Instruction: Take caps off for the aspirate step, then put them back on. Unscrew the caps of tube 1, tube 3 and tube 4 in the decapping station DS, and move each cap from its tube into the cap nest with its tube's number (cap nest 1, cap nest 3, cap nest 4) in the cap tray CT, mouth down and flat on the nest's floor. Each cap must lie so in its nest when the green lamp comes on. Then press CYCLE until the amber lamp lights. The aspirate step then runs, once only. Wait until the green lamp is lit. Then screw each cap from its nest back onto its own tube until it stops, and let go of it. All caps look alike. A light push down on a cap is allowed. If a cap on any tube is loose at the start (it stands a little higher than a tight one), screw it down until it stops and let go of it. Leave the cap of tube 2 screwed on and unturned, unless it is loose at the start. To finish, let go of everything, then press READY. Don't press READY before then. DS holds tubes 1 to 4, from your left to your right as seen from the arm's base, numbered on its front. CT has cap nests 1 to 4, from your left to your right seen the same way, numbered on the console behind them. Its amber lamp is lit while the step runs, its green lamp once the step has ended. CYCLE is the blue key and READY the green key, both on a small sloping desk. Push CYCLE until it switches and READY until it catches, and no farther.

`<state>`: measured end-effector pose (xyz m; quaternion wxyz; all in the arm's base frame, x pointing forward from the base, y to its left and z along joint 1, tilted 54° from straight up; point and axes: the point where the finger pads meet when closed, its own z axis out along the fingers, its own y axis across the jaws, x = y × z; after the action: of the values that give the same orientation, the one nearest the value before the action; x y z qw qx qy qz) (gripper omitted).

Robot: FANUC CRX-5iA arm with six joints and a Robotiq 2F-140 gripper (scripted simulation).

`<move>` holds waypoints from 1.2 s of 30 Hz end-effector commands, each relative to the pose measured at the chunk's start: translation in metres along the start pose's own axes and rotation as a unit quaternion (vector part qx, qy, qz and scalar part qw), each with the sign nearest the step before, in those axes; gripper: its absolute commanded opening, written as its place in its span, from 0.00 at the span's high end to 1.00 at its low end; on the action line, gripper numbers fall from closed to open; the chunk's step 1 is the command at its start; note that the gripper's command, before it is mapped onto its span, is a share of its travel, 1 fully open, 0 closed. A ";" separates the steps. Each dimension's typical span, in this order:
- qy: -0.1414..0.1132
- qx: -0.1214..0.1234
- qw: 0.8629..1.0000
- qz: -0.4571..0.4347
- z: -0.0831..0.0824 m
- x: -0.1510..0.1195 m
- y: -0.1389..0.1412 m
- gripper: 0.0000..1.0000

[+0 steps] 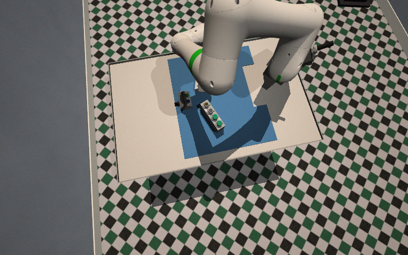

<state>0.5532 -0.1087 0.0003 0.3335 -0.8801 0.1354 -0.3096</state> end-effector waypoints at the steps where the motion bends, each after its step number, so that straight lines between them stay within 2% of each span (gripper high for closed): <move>1: 0.000 0.000 1.000 0.000 0.002 0.000 0.000 0.71; 16: 0.000 0.000 1.000 0.000 0.006 0.000 0.000 0.71; 17: 0.000 0.000 1.000 0.000 0.006 0.000 0.000 1.00; 31: 0.000 0.000 1.000 0.000 0.006 0.000 0.000 1.00; 36: 0.000 0.000 1.000 0.000 -0.019 0.000 0.000 1.00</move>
<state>0.5508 -0.1104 0.0023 0.3334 -0.8801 0.1355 -0.3097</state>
